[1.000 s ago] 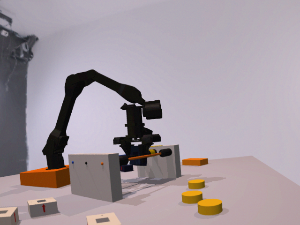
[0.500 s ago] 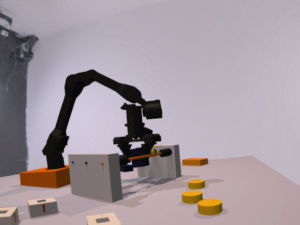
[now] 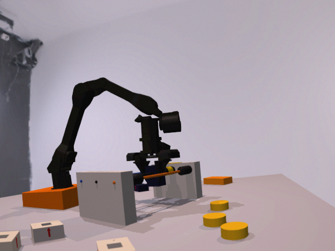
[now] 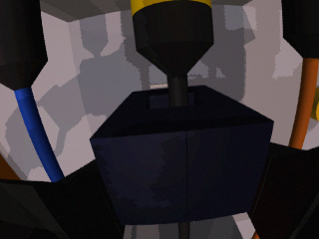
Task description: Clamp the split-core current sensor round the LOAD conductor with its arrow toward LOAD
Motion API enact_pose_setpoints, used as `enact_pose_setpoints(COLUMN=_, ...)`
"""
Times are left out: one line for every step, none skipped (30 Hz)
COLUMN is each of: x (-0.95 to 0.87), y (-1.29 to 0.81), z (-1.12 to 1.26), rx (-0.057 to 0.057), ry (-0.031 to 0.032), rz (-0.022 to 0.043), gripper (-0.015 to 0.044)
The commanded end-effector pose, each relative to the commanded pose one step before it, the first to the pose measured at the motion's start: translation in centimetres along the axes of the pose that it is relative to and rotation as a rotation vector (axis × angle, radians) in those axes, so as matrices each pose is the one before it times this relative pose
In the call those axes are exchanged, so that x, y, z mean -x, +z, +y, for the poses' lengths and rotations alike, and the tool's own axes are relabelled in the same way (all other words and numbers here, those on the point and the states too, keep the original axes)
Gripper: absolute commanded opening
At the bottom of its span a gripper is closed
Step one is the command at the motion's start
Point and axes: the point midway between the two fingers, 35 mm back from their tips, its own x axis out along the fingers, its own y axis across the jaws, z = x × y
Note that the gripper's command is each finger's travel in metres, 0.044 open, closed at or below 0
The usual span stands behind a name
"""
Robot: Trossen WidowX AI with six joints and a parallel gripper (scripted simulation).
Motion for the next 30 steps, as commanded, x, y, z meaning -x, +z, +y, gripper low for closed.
enact_pose_setpoints(x=-0.012, y=-0.006, z=-0.006, rx=-0.0003, ry=0.00006, rz=-0.00008, gripper=0.0096)
enact_pose_setpoints(x=0.000, y=0.000, z=0.000, rx=0.0000, ry=0.00000, rz=0.00000, gripper=0.0089)
enact_pose_setpoints(x=0.000, y=0.000, z=0.000, rx=0.0000, ry=0.00000, rz=0.00000, gripper=0.0083)
enact_pose_setpoints(x=0.000, y=0.000, z=0.000, rx=0.0000, ry=0.00000, rz=0.00000, gripper=0.0076)
enact_pose_setpoints(x=0.000, y=0.000, z=0.000, rx=0.0000, ry=0.00000, rz=0.00000, gripper=0.0069)
enact_pose_setpoints(x=0.023, y=0.000, z=0.000, rx=0.0000, ry=-0.00012, rz=-0.00012, gripper=0.0043)
enact_pose_setpoints(x=0.048, y=0.000, z=0.000, rx=0.0001, ry=-0.00024, rz=-0.00024, gripper=0.0017)
enact_pose_setpoints(x=0.063, y=0.000, z=0.001, rx=0.0001, ry=-0.00032, rz=-0.00032, gripper=0.0000)
enact_pose_setpoints(x=0.082, y=0.000, z=0.001, rx=0.0001, ry=-0.00041, rz=-0.00041, gripper=0.0000)
enact_pose_setpoints(x=0.106, y=0.000, z=0.002, rx=0.0002, ry=-0.00054, rz=-0.00053, gripper=0.0000)
enact_pose_setpoints(x=0.104, y=0.000, z=0.002, rx=0.0002, ry=-0.00052, rz=-0.00052, gripper=0.0000)
enact_pose_setpoints(x=-0.372, y=0.007, z=-0.009, rx=-0.0005, ry=0.00212, rz=0.00222, gripper=0.0000)
enact_pose_setpoints(x=0.000, y=0.000, z=0.000, rx=0.0000, ry=0.00000, rz=0.00000, gripper=0.0000)
enact_pose_setpoints(x=0.000, y=0.000, z=0.000, rx=0.0000, ry=0.00000, rz=0.00000, gripper=0.0000)
enact_pose_setpoints(x=0.000, y=0.000, z=0.000, rx=0.0000, ry=0.00000, rz=0.00000, gripper=0.0000)
enact_pose_setpoints(x=0.000, y=0.000, z=0.000, rx=0.0000, ry=0.00000, rz=0.00000, gripper=0.0000)
enact_pose_setpoints(x=0.000, y=0.000, z=0.000, rx=0.0000, ry=0.00000, rz=0.00000, gripper=0.0000)
enact_pose_setpoints(x=0.000, y=0.000, z=0.000, rx=0.0000, ry=0.00000, rz=0.00000, gripper=0.0000)
enact_pose_setpoints(x=0.000, y=0.000, z=0.000, rx=0.0000, ry=0.00000, rz=0.00000, gripper=0.0000)
enact_pose_setpoints(x=0.000, y=0.000, z=0.000, rx=0.0000, ry=0.00000, rz=0.00000, gripper=0.0000)
enact_pose_setpoints(x=0.000, y=0.000, z=0.000, rx=0.0000, ry=0.00000, rz=0.00000, gripper=0.0000)
enact_pose_setpoints(x=0.002, y=-0.001, z=-0.019, rx=0.0000, ry=0.00003, rz=0.00003, gripper=0.0000)
enact_pose_setpoints(x=0.005, y=-0.001, z=-0.041, rx=0.0000, ry=0.00007, rz=0.00006, gripper=0.0000)
enact_pose_setpoints(x=0.005, y=-0.001, z=-0.040, rx=0.0000, ry=0.00006, rz=0.00005, gripper=0.0000)
enact_pose_setpoints(x=0.005, y=-0.001, z=-0.036, rx=0.0000, ry=0.00006, rz=0.00005, gripper=0.0000)
enact_pose_setpoints(x=0.002, y=-0.001, z=-0.015, rx=0.0000, ry=0.00002, rz=0.00002, gripper=0.0000)
enact_pose_setpoints(x=0.000, y=0.000, z=0.000, rx=0.0000, ry=0.00000, rz=0.00000, gripper=0.0000)
enact_pose_setpoints(x=0.000, y=0.000, z=0.000, rx=0.0000, ry=0.00000, rz=0.00000, gripper=0.0000)
enact_pose_setpoints(x=0.000, y=0.000, z=0.000, rx=0.0000, ry=0.00000, rz=0.00000, gripper=0.0000)
enact_pose_setpoints(x=0.000, y=0.000, z=0.000, rx=0.0000, ry=0.00000, rz=0.00000, gripper=0.0000)
